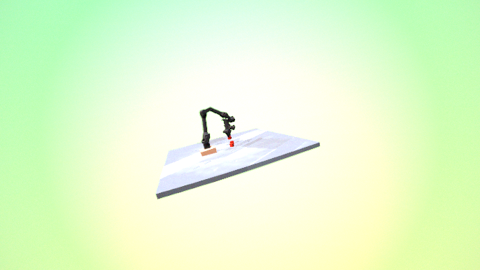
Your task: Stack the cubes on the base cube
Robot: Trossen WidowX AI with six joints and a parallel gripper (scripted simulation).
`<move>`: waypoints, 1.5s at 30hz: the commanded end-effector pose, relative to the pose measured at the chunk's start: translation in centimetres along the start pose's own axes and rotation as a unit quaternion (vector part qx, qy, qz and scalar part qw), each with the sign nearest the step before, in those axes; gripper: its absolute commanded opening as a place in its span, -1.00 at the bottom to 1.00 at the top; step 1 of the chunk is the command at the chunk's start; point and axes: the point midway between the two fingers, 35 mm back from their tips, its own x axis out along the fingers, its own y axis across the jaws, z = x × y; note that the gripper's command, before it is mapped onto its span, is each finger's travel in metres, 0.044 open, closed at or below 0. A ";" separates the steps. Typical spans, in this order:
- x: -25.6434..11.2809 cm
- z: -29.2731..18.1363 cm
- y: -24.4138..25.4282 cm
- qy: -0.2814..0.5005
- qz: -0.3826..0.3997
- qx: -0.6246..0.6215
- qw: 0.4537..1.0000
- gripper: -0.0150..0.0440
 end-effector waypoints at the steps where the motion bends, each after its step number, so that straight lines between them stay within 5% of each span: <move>1: 0.9 -0.1 -0.1 0.004 -0.002 0.003 1.000 -0.14; 45: 2.5 -0.2 -0.1 0.004 -0.002 0.003 1.000 -0.14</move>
